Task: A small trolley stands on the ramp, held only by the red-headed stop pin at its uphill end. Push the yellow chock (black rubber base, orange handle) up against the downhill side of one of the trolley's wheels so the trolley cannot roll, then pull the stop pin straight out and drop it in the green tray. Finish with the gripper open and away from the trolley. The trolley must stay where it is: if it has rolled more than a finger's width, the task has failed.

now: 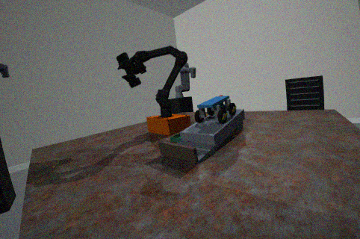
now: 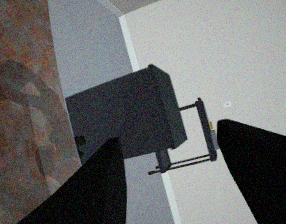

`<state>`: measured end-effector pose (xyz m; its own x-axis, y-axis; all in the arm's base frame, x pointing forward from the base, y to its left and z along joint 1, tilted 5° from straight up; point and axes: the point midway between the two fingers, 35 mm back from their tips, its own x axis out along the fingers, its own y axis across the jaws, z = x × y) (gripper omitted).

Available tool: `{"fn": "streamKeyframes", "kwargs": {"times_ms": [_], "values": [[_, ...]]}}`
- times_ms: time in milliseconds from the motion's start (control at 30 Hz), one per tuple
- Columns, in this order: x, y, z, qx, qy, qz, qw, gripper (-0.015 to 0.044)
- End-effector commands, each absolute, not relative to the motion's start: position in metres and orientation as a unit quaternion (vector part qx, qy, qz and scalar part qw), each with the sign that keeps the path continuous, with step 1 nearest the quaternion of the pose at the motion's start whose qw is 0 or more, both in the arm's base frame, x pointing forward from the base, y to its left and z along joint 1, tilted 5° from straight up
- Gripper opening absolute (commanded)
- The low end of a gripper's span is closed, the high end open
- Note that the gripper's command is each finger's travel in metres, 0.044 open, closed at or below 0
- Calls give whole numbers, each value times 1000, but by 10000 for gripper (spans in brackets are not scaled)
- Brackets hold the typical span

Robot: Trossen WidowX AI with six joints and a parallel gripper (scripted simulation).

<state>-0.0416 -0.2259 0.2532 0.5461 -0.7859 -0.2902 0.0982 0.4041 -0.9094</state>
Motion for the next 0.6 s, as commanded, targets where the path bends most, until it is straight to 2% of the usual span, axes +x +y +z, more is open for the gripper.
{"fn": "streamKeyframes", "kwargs": {"times_ms": [0,567], "values": [[-26,-229,244,-442,366,-266,774,190],[55,-226,214,-369,330,-114,861,190]]}}
